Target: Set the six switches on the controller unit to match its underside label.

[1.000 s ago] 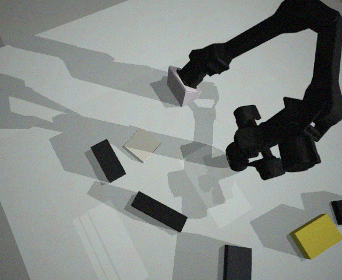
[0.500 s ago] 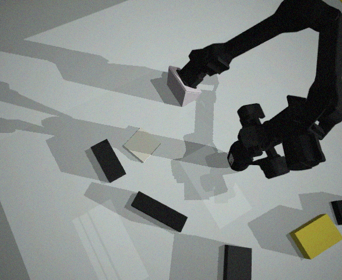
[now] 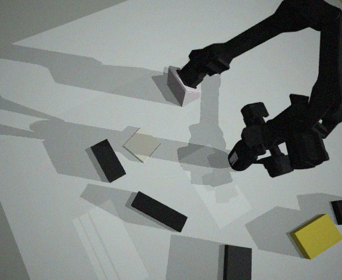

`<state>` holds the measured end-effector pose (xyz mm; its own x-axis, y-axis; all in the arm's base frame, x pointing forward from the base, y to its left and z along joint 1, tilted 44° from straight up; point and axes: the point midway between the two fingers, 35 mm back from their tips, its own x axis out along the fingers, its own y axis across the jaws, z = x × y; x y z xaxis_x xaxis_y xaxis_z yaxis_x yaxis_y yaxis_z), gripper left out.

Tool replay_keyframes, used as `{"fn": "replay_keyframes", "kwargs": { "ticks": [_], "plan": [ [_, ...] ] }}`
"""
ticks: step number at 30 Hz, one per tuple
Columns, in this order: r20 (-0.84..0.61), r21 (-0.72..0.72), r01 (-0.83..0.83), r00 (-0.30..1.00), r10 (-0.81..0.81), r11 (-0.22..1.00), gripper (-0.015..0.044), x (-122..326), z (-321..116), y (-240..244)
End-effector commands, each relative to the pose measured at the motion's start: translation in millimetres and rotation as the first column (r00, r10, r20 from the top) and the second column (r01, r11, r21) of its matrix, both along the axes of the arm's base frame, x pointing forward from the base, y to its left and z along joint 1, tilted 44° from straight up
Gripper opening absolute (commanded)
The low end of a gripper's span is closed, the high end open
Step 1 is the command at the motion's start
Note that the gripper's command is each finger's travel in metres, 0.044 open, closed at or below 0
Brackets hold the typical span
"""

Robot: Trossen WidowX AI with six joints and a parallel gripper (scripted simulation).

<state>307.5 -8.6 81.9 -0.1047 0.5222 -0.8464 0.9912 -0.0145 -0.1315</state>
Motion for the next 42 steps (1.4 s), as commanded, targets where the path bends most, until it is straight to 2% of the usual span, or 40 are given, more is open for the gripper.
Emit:
{"fn": "replay_keyframes", "kwargs": {
  "ticks": [1,42],
  "plan": [
    [-0.002,0.023,0.001,1.0,-0.001,1.0,0.0336,1,3,7],
    [-0.001,0.117,0.013,1.0,-0.013,0.993,0.0338,3,21,32]
  ]
}}
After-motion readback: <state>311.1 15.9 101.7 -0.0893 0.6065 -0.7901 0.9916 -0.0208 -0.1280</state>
